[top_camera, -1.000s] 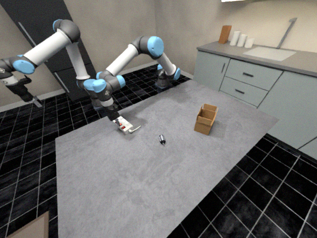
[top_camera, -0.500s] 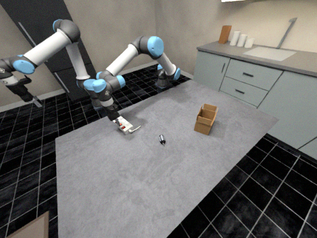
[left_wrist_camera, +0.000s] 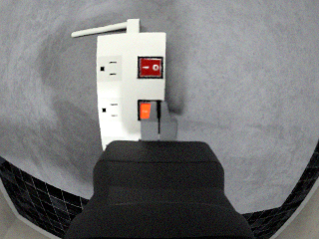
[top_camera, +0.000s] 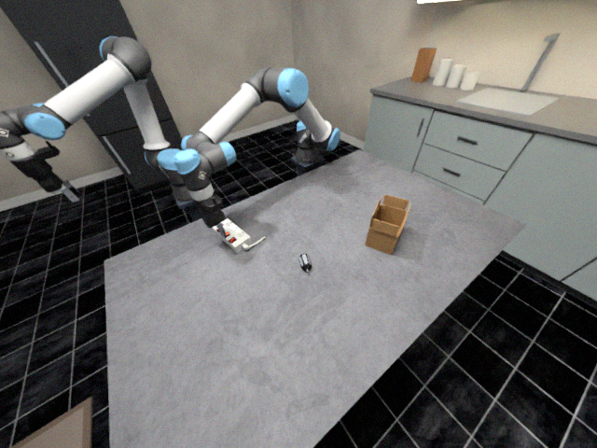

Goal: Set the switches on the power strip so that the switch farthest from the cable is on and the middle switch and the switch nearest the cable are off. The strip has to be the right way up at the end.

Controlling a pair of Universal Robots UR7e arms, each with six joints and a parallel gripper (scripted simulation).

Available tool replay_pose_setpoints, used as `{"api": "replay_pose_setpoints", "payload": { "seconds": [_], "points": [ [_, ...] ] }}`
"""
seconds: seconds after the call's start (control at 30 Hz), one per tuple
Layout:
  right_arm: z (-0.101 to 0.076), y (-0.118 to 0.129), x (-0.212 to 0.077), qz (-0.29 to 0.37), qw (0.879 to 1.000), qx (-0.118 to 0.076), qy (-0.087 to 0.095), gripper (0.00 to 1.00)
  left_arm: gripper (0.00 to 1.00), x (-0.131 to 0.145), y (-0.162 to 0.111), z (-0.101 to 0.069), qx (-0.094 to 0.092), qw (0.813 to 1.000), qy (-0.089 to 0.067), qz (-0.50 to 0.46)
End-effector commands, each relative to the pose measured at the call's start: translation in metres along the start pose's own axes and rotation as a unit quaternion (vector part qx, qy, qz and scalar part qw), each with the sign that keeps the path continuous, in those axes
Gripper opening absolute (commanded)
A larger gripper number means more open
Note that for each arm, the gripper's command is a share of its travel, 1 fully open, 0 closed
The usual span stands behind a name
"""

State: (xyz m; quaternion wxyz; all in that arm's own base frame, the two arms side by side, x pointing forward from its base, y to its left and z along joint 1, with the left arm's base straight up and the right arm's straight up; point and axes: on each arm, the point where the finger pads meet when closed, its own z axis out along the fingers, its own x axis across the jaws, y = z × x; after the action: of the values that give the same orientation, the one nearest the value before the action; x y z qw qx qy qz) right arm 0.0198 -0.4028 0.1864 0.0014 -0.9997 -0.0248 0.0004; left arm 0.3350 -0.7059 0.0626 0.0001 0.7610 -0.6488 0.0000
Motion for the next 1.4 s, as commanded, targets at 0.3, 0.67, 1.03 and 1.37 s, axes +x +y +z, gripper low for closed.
{"api": "replay_pose_setpoints", "payload": {
  "seconds": [0.3, 0.67, 1.03, 1.37],
  "points": [
    [-0.001, 0.001, 0.0, 0.0, 1.0, -0.001, 0.0, 1.0, 0.0, 0.001, 0.0, -0.002, 0.0, 1.0, 0.002, 0.0],
    [-0.001, 0.001, 0.0, 0.0, 1.0, -0.001, 0.0, 1.0, 0.0, 0.001, 0.0, -0.018, 0.0, 1.0, 0.002, 0.0],
    [-0.001, 0.001, 0.0, 0.0, 1.0, -0.001, 0.0, 1.0, 0.0, 0.001, 0.0, -0.039, 0.0, 1.0, 0.002, 0.0],
    [-0.001, 0.001, 0.0, 0.0, 1.0, -0.001, 0.0, 1.0, 0.0, 0.001, 0.0, -0.04, 0.0, 1.0, 0.002, 0.0]
  ]
}}
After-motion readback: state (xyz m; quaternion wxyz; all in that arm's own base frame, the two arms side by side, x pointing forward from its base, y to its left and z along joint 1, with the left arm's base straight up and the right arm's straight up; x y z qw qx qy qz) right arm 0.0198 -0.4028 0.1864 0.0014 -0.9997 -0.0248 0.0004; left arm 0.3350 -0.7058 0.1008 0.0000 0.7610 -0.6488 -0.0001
